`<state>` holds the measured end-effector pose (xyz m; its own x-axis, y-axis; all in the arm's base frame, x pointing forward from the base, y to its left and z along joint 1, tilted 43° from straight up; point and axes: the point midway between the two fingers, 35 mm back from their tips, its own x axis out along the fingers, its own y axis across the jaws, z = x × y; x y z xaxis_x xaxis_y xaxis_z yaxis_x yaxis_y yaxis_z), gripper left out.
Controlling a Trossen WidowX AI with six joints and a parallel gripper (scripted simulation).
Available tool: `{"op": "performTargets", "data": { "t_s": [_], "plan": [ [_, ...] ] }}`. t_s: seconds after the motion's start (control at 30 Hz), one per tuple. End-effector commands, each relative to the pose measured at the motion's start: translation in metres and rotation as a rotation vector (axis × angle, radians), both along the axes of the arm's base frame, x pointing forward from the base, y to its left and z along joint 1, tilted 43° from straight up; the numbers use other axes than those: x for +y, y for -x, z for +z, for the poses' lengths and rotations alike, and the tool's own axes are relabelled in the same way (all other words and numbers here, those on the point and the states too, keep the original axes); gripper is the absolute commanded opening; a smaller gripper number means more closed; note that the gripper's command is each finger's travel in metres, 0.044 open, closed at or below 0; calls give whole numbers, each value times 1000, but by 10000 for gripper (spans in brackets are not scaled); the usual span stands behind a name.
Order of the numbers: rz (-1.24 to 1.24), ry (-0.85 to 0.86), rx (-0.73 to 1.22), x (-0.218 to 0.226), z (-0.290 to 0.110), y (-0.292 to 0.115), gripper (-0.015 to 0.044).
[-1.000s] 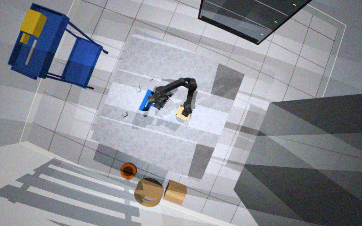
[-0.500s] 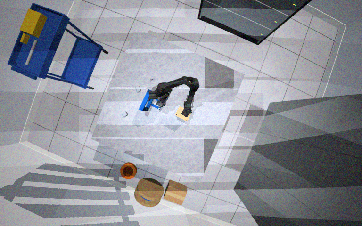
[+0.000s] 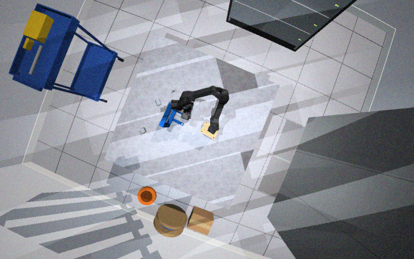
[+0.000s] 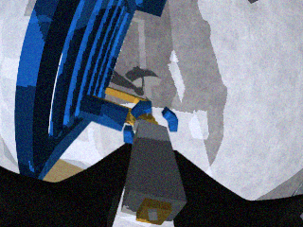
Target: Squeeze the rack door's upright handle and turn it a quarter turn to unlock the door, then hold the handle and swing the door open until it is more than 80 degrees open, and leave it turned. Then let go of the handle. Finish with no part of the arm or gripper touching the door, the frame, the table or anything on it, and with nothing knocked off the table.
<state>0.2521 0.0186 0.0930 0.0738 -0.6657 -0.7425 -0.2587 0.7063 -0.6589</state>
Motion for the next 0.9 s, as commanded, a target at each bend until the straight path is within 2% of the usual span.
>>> {"op": "performTargets", "data": {
  "t_s": [0.0,0.33,0.67,0.87],
  "plan": [
    [25,6,18,-2,2,-2,9],
    [25,6,18,-2,2,-2,9],
    [25,6,18,-2,2,-2,272],
    [25,4,17,1,6,-2,281]
  ]
}}
